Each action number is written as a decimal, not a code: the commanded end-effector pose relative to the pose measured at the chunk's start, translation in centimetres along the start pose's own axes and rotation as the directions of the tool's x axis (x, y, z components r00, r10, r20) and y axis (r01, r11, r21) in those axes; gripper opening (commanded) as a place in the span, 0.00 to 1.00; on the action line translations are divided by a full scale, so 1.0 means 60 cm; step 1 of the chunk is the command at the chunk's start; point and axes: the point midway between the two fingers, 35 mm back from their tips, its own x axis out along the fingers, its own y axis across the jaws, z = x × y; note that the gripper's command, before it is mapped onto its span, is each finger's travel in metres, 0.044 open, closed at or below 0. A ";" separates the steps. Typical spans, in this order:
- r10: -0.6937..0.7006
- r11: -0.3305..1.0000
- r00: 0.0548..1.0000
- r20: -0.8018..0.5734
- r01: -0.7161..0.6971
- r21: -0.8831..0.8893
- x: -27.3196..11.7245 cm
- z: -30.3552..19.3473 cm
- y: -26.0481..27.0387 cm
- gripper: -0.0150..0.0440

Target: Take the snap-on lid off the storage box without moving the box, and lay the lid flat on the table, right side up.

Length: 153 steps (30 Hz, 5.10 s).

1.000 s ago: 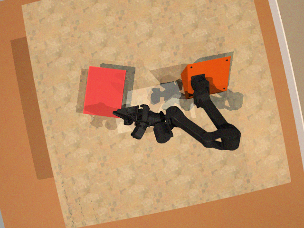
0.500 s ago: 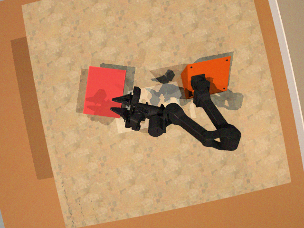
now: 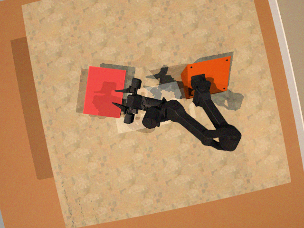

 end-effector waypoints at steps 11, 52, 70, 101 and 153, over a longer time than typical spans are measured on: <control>0.111 0.081 0.860 -0.498 0.492 0.867 -0.041 -0.112 -0.049 0.65; 0.121 -0.015 0.851 -0.511 0.516 0.856 -0.029 -0.224 -0.040 0.65; 0.121 -0.014 0.851 -0.511 0.517 0.856 0.004 -0.238 -0.033 0.65; 0.123 -0.015 0.851 -0.510 0.516 0.857 0.069 -0.282 -0.025 0.65; 0.123 -0.011 0.849 -0.513 0.518 0.855 0.065 -0.274 -0.028 0.25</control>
